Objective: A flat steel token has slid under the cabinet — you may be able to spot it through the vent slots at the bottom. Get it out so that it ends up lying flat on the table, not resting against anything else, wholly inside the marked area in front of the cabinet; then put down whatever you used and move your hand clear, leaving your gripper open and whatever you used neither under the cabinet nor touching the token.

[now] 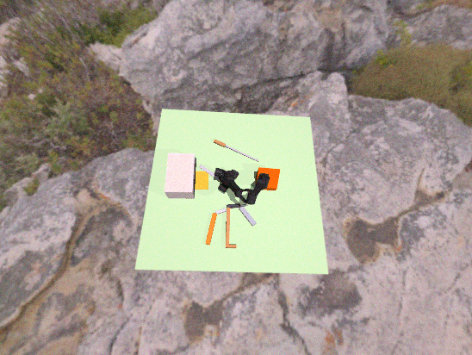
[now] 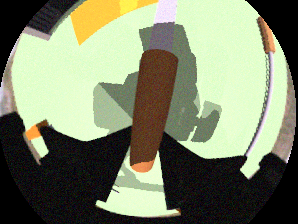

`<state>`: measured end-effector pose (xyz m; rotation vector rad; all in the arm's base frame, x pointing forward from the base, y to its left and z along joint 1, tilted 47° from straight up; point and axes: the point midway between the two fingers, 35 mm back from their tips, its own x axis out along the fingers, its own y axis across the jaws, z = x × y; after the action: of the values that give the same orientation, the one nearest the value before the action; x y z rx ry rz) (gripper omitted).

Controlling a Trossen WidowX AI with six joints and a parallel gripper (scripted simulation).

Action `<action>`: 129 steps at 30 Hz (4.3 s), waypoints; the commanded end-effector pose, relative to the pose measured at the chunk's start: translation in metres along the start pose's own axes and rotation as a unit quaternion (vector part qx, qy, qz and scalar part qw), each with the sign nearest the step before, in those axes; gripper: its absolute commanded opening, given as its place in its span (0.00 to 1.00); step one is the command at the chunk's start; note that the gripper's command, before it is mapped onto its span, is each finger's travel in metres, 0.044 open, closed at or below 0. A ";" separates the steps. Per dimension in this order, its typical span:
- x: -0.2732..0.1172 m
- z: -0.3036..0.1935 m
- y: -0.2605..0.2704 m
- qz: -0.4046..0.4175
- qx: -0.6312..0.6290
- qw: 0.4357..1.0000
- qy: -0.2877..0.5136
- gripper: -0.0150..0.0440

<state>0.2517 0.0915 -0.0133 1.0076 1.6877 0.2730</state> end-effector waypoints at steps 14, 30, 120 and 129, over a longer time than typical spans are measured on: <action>-0.002 0.015 -0.013 0.000 0.000 1.000 -0.003 0.25; -0.002 0.023 -0.030 -0.001 0.000 1.000 -0.003 0.25; -0.003 0.061 -0.120 -0.002 -0.001 1.000 -0.005 0.25; -0.003 0.064 -0.129 -0.003 -0.001 1.000 -0.005 0.25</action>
<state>0.2459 -0.0033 -0.1127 1.0061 1.6816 0.2729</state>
